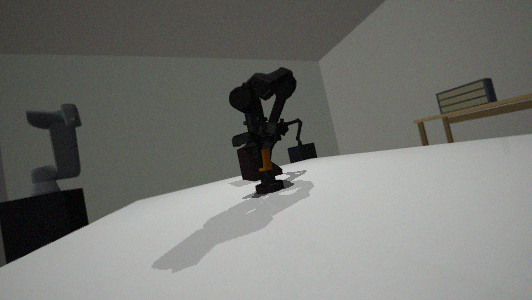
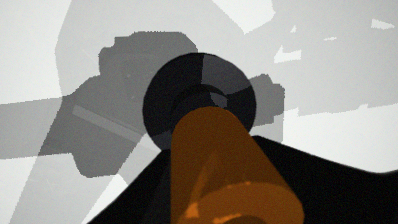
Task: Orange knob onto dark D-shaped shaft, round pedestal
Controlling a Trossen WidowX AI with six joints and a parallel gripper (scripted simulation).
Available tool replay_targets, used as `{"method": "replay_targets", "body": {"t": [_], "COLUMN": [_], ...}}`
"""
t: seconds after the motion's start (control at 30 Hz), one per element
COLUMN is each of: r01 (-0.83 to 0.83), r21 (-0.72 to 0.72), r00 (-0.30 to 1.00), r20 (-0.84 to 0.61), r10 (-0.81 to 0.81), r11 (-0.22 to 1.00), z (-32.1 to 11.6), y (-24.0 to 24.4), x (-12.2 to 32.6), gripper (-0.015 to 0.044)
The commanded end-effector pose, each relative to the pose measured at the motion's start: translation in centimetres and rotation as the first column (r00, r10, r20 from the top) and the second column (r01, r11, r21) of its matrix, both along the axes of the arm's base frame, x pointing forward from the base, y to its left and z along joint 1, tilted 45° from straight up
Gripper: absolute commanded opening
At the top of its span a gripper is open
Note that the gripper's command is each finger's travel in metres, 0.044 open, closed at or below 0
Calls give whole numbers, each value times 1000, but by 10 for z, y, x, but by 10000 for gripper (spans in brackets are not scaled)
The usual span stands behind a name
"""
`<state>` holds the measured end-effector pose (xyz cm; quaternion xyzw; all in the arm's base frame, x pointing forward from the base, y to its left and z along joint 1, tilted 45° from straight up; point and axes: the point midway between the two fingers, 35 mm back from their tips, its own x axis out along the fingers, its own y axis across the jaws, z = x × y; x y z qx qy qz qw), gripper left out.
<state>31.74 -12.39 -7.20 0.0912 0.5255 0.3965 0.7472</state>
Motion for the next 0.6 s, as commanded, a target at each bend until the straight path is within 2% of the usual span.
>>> {"method": "replay_targets", "body": {"t": [0.0,0.17,0.57], "r01": [-34,-142,-142], "r21": [-12,-42,-42], "r00": [999,979,979], "r20": [39,142,142], "r10": [35,147,147], "r11": [999,989,989], "z": [2,2,0], "y": [-3,-4,0], "x": [2,2,-1], "gripper": [0,0,0]}}
